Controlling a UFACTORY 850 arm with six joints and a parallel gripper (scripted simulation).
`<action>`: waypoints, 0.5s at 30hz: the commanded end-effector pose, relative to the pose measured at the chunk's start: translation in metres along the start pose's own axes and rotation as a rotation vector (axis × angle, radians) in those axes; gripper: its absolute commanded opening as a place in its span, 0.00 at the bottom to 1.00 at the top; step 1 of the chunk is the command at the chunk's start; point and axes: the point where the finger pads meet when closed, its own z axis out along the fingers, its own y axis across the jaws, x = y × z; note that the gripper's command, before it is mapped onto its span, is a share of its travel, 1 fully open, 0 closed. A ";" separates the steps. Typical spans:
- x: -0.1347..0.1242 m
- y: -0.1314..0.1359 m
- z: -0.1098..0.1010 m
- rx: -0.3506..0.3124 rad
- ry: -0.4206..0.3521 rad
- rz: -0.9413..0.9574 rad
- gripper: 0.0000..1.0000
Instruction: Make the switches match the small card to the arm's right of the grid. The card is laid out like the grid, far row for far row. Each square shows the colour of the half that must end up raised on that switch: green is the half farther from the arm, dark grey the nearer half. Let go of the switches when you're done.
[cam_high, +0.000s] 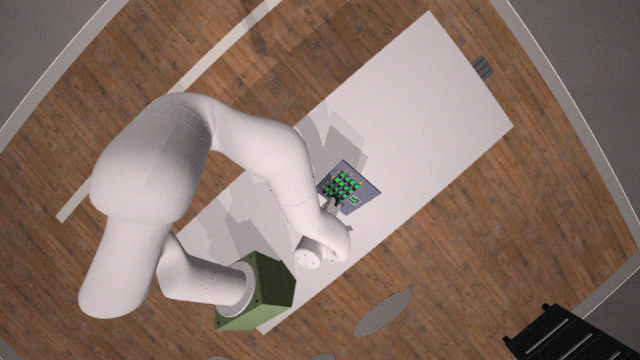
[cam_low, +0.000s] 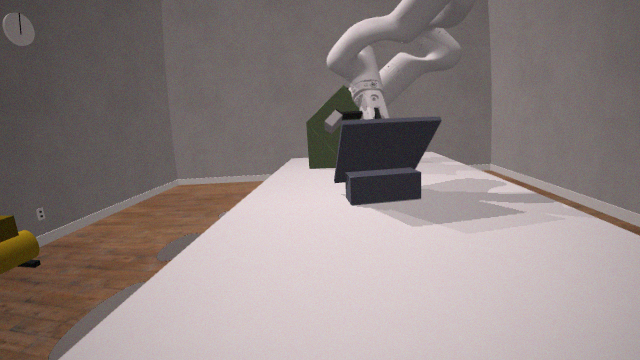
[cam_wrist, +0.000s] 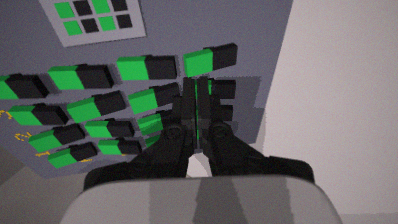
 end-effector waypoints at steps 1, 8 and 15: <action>0.000 -0.001 0.000 0.001 0.000 -0.001 0.00; 0.000 -0.001 -0.001 0.001 0.000 -0.001 0.00; 0.000 -0.001 -0.015 0.001 0.000 -0.001 0.00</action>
